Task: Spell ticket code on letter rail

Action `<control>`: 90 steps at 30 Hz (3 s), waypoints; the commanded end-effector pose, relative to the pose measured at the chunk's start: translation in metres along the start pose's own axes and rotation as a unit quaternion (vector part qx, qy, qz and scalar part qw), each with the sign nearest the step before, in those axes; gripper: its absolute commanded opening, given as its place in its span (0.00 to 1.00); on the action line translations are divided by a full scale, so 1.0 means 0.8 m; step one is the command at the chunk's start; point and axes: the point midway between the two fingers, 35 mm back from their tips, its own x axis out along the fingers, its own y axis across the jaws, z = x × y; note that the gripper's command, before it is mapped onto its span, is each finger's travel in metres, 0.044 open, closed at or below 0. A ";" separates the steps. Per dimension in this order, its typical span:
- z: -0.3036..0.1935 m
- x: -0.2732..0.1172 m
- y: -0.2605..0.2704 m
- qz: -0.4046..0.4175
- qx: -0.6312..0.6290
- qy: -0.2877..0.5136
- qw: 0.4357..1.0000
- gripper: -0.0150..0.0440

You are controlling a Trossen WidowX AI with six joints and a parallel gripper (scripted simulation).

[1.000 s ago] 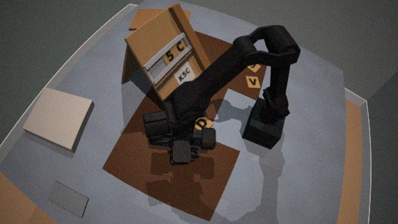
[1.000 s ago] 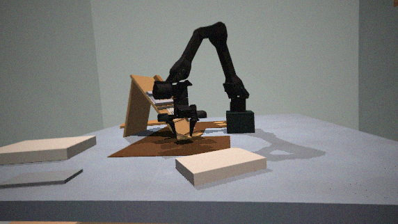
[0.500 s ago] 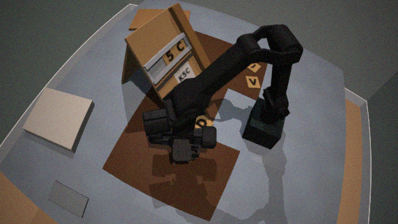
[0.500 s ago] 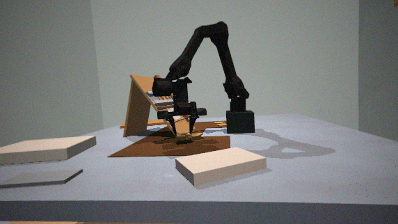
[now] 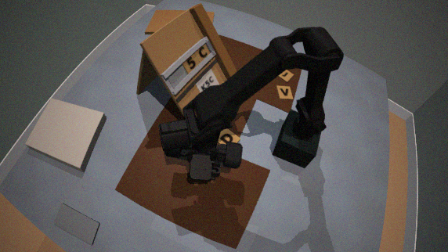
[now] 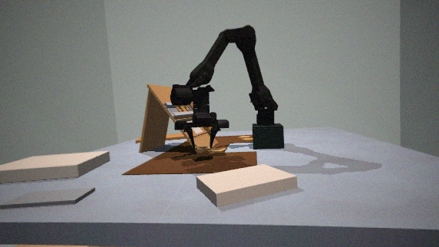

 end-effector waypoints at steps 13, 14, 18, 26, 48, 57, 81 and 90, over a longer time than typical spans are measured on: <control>-0.009 -0.022 -0.049 -0.108 0.207 0.012 0.972 0.25; -0.010 -0.023 -0.052 -0.115 0.220 0.012 0.969 0.25; -0.013 -0.031 -0.064 -0.143 0.274 0.007 0.951 0.25; -0.018 -0.048 -0.087 -0.198 0.378 -0.011 0.904 0.25; -0.035 -0.107 -0.142 -0.321 0.627 -0.116 0.700 0.25; -0.044 -0.135 -0.159 -0.353 0.706 -0.177 0.588 0.25; -0.054 -0.158 -0.168 -0.370 0.757 -0.234 0.485 0.25; -0.059 -0.157 -0.165 -0.370 0.757 -0.234 0.485 0.25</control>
